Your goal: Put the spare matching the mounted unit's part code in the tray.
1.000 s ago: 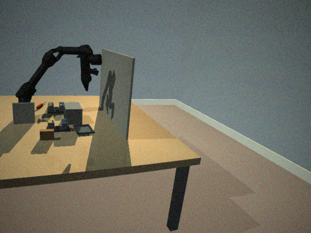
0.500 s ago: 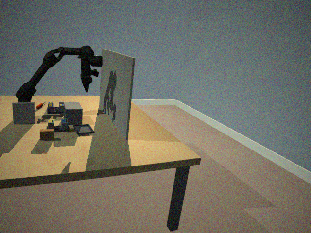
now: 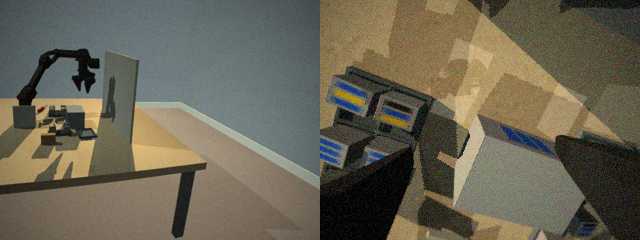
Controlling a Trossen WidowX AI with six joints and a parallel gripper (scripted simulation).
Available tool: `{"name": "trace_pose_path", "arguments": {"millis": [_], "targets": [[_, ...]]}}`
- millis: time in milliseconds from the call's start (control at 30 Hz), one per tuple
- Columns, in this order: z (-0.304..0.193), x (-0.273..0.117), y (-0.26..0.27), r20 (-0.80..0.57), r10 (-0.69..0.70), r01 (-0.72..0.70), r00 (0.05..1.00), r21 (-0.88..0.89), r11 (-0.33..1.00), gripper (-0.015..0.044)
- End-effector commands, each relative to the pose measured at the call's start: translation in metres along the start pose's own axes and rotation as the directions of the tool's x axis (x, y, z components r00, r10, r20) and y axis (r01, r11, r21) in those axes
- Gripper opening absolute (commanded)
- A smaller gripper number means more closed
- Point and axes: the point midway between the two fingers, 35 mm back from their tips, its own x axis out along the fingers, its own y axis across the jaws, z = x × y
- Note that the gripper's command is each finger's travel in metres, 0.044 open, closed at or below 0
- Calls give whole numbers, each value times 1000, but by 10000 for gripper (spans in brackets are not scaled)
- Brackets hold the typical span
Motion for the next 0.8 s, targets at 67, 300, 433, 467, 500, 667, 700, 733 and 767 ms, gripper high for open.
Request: {"name": "trace_pose_path", "arguments": {"millis": [67,300,433,467,500,667,700,733,767], "targets": [[-4,16,96,-14,18,-23,1000,-506,862,440],[-38,34,183,-30,57,-53,998,-886,461,440],[-39,34,185,-31,58,-54,998,-892,449,440],[-39,34,185,-31,58,-54,998,-892,449,440],[-39,34,185,-31,58,-54,998,-892,449,440],[-39,58,185,-30,57,-53,998,-892,448,309],[-40,66,186,-30,58,-53,998,-893,448,300],[-40,72,186,-30,59,-53,998,-893,448,300],[-40,74,187,-29,59,-53,998,-893,448,300]]}}
